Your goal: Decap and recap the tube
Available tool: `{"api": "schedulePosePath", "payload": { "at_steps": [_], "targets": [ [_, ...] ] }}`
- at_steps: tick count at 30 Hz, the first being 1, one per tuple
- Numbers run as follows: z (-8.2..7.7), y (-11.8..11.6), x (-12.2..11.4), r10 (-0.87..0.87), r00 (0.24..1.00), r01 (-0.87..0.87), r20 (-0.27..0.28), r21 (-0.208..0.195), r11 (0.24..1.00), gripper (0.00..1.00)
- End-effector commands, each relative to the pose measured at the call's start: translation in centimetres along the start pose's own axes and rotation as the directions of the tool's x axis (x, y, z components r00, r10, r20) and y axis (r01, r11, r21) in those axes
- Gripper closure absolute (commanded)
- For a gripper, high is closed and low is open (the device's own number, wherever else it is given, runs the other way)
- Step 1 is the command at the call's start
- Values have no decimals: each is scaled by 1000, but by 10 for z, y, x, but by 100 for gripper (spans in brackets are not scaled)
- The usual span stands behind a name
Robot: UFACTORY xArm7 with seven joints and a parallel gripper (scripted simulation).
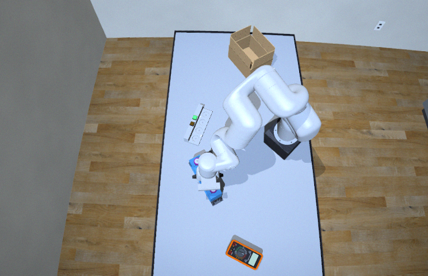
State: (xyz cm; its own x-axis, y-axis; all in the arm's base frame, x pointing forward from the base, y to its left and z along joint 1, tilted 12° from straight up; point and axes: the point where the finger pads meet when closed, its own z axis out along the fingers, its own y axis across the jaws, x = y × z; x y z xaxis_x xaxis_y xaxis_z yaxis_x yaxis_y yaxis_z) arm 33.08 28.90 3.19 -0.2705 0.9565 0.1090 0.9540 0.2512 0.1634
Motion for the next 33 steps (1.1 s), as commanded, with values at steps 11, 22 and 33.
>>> {"api": "schedulePosePath", "payload": {
  "at_steps": [11,22,33],
  "targets": [
    [-1,1,0,-699,715,699,-19,-13,715,54],
    [-1,1,0,-943,334,942,-14,-22,334,54],
    [-1,1,0,-943,334,942,-14,-22,334,100]
  ]
}}
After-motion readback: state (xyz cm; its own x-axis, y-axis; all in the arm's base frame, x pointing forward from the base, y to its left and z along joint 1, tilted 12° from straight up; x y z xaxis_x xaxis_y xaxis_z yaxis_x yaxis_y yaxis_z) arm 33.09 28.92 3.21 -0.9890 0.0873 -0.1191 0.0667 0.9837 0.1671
